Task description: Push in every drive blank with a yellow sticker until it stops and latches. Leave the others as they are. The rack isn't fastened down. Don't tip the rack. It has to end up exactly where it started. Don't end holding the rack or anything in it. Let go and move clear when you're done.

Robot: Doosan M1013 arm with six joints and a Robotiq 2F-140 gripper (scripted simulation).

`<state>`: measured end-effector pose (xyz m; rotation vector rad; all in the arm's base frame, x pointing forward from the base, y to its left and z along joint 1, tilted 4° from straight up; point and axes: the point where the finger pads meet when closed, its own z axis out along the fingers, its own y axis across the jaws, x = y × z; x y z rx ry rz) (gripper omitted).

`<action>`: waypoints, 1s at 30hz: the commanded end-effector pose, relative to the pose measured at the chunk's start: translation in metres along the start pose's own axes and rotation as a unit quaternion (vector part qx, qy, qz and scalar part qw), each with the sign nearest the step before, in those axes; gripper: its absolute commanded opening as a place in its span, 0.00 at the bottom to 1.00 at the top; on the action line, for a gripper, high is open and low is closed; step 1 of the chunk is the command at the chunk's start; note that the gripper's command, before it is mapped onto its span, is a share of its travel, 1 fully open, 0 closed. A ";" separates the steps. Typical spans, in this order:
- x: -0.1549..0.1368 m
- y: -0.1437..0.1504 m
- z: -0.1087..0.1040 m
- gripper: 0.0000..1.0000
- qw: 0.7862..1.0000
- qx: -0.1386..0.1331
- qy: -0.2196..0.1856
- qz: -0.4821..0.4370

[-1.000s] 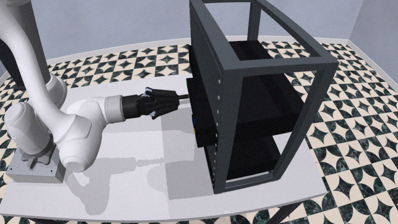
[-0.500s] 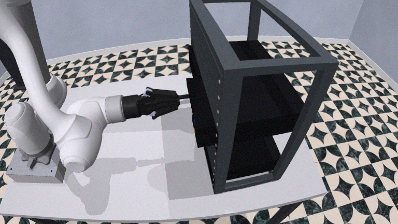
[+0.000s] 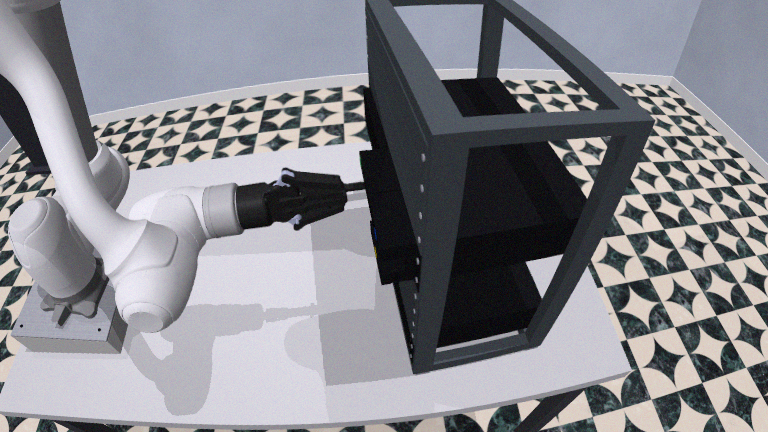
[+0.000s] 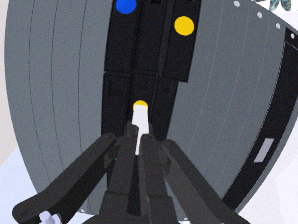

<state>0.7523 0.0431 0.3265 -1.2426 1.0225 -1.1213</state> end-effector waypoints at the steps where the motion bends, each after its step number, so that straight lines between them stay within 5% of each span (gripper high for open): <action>1: 0.000 0.000 0.000 0.00 1.000 0.000 0.000 0.000; 30: 0.000 0.000 -0.011 0.00 1.000 0.000 0.000 0.000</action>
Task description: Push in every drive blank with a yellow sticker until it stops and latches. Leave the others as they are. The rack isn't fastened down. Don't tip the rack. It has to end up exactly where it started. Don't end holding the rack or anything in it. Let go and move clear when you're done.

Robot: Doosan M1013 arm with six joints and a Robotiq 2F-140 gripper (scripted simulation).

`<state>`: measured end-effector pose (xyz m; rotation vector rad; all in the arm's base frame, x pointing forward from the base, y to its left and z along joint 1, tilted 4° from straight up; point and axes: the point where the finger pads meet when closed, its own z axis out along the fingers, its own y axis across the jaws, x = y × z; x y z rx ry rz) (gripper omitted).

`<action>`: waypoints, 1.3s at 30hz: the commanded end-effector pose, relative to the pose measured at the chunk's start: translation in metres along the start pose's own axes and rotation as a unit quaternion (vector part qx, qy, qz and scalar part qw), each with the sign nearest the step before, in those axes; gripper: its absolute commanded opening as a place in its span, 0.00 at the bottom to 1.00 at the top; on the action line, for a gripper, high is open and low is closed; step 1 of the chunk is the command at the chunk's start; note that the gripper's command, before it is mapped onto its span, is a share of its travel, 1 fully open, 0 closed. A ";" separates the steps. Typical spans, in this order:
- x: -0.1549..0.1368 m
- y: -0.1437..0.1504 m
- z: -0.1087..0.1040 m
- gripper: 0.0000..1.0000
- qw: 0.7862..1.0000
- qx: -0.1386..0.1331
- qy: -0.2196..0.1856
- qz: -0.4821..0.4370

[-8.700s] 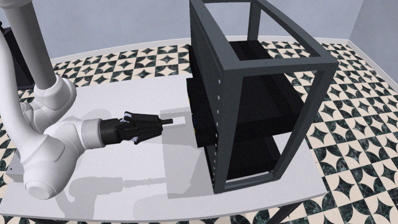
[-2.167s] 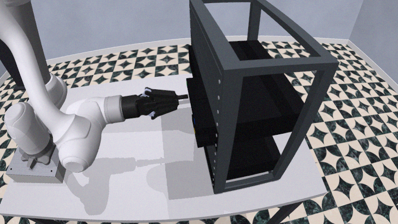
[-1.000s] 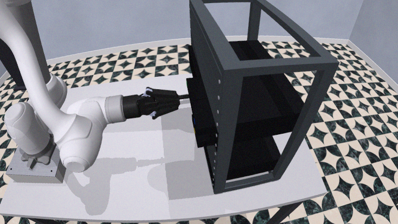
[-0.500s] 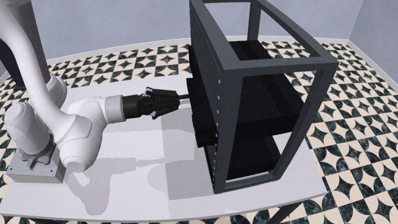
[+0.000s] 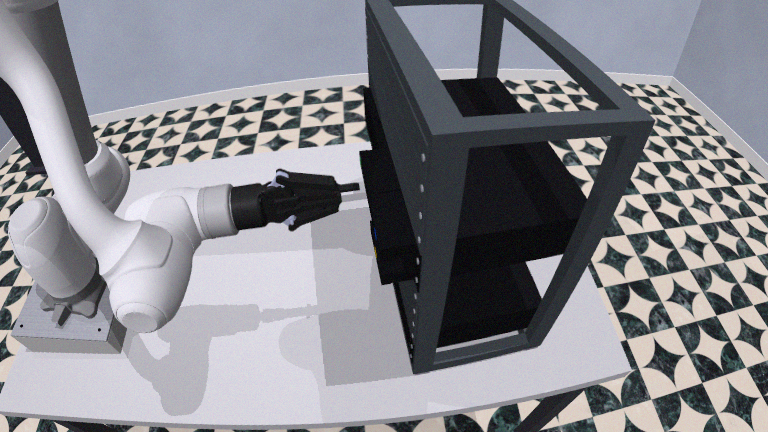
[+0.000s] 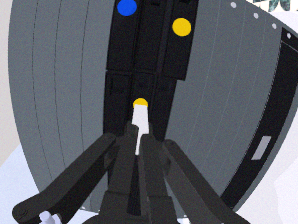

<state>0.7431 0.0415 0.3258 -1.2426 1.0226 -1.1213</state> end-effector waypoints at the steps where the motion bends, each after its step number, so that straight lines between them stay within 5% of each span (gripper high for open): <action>1: 0.000 0.000 -0.007 0.00 1.000 0.000 0.000 0.000; 14: 0.000 0.000 -0.070 0.00 1.000 0.000 0.000 0.000; 27: 0.006 0.001 -0.073 0.00 1.000 0.000 0.000 0.000; 39: 0.049 0.012 -0.073 0.00 1.000 0.000 0.000 0.000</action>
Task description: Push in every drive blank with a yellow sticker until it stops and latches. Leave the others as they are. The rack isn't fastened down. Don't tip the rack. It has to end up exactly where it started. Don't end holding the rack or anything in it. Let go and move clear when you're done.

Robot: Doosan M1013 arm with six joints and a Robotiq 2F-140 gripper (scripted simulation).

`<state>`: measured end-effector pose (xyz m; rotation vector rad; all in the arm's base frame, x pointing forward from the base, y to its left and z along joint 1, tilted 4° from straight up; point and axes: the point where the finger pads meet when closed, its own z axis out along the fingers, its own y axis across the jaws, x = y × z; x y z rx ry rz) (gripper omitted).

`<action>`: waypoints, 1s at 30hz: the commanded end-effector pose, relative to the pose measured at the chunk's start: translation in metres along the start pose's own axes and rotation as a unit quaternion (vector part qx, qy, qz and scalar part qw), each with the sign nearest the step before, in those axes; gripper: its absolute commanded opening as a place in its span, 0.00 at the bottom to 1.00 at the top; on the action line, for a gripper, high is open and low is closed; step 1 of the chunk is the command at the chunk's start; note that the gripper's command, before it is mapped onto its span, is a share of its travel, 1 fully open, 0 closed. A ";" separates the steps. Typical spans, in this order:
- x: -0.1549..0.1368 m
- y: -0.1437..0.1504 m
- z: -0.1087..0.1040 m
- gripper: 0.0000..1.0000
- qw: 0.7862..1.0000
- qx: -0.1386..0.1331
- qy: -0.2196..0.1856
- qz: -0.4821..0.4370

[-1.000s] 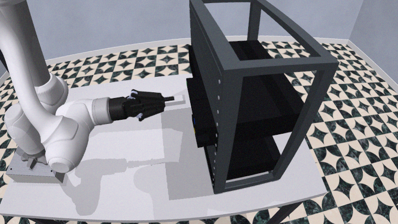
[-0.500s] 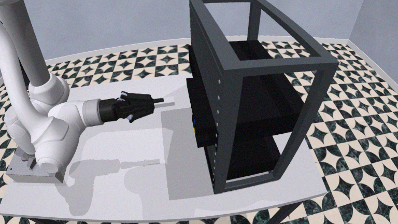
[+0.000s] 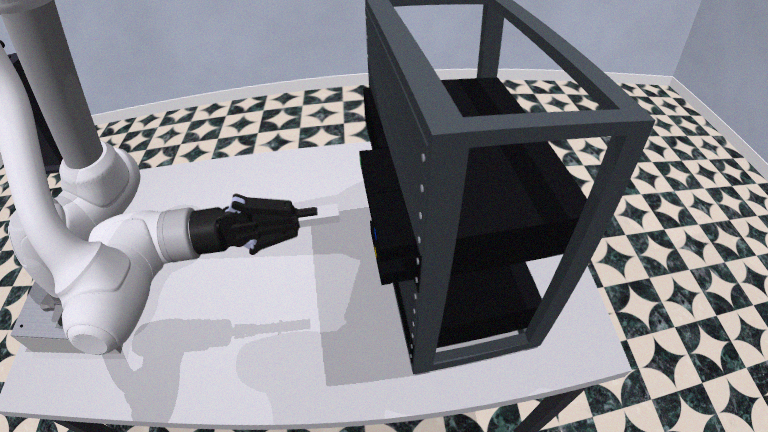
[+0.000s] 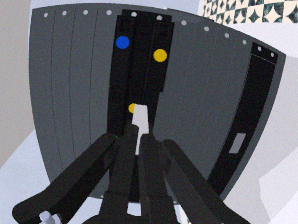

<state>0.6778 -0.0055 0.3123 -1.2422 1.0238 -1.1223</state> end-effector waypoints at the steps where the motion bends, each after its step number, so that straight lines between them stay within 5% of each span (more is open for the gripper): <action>1: 0.020 0.005 0.000 0.00 1.000 0.000 -0.001 0.000; 10: 0.065 0.017 0.000 0.00 1.000 0.000 -0.001 0.000; 21: 0.075 0.019 0.000 0.00 1.000 0.000 -0.001 0.000; 30: 0.075 0.019 0.030 0.00 1.000 0.000 -0.001 0.000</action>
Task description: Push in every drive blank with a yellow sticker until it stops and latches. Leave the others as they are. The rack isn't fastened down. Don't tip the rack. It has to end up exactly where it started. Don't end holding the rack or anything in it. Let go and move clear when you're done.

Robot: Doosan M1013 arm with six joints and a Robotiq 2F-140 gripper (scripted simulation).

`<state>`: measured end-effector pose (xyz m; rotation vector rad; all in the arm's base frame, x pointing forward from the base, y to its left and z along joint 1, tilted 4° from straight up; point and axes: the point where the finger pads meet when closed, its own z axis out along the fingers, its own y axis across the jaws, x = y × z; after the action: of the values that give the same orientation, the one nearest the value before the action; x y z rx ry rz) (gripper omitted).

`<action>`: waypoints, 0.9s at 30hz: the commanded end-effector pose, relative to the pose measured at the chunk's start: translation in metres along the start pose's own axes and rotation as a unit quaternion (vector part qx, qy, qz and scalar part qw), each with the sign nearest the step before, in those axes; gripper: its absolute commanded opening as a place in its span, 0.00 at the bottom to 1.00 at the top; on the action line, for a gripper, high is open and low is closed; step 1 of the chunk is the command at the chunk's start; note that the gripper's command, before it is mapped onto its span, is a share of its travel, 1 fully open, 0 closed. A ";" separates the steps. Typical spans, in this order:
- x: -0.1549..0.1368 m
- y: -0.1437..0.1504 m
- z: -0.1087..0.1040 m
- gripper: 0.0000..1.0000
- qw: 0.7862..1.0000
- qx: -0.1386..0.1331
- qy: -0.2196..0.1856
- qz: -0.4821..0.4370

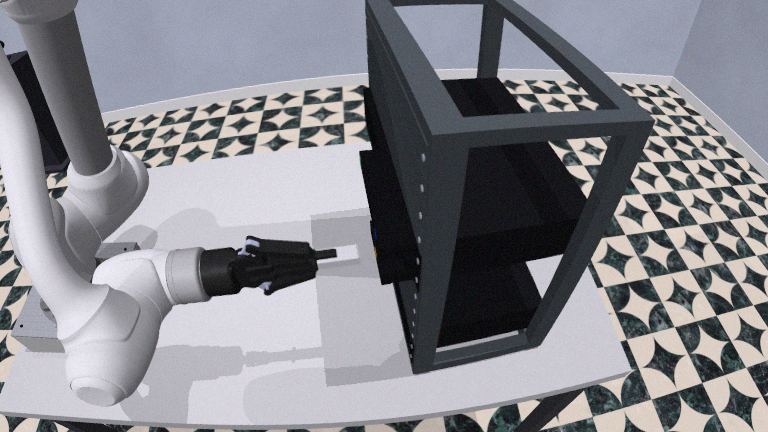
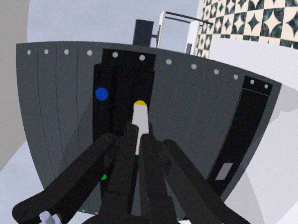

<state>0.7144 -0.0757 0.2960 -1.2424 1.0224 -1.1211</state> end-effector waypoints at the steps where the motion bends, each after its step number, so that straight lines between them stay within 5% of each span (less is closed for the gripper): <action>1: 0.000 0.000 0.012 0.00 1.000 0.000 0.000 0.000; 27: 0.000 0.000 0.016 0.00 1.000 0.000 0.000 0.000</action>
<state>0.7305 -0.0730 0.2970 -1.2426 1.0225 -1.1213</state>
